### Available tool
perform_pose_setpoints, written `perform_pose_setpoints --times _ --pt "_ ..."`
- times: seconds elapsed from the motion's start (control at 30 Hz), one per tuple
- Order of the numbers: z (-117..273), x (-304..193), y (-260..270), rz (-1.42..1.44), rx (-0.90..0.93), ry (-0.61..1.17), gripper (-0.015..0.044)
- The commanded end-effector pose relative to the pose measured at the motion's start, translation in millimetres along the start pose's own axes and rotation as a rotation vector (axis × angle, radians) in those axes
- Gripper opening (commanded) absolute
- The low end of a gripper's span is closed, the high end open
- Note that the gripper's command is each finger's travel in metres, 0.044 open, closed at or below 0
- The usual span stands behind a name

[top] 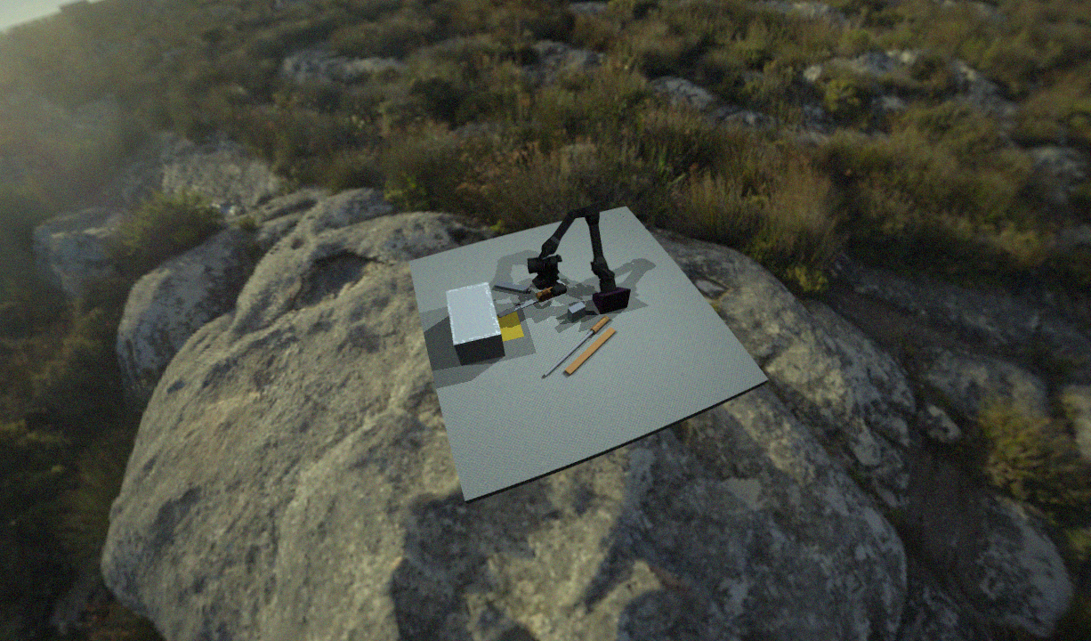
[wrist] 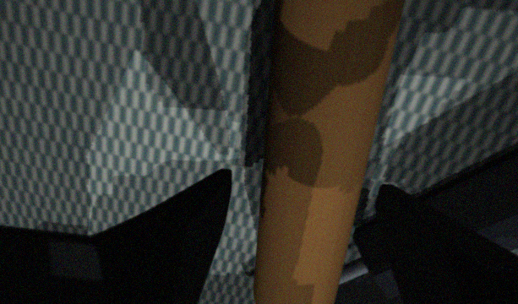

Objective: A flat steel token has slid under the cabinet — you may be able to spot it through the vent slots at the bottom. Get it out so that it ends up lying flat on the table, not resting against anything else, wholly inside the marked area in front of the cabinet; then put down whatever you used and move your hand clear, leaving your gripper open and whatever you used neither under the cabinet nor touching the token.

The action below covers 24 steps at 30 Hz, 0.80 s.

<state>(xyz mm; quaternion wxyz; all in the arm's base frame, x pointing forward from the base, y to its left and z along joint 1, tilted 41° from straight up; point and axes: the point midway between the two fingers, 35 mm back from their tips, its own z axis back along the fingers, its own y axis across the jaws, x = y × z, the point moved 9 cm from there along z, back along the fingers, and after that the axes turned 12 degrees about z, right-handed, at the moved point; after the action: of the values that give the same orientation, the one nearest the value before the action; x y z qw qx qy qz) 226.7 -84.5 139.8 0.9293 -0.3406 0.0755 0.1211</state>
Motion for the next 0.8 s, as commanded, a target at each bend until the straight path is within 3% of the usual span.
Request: perform_pose_setpoints --times 0.0,0.77 --pt "-3.0 -2.8 0.6 0.003 0.003 0.012 0.0270" --pt "0.0 0.0 0.0 0.000 0.000 0.000 0.0116"
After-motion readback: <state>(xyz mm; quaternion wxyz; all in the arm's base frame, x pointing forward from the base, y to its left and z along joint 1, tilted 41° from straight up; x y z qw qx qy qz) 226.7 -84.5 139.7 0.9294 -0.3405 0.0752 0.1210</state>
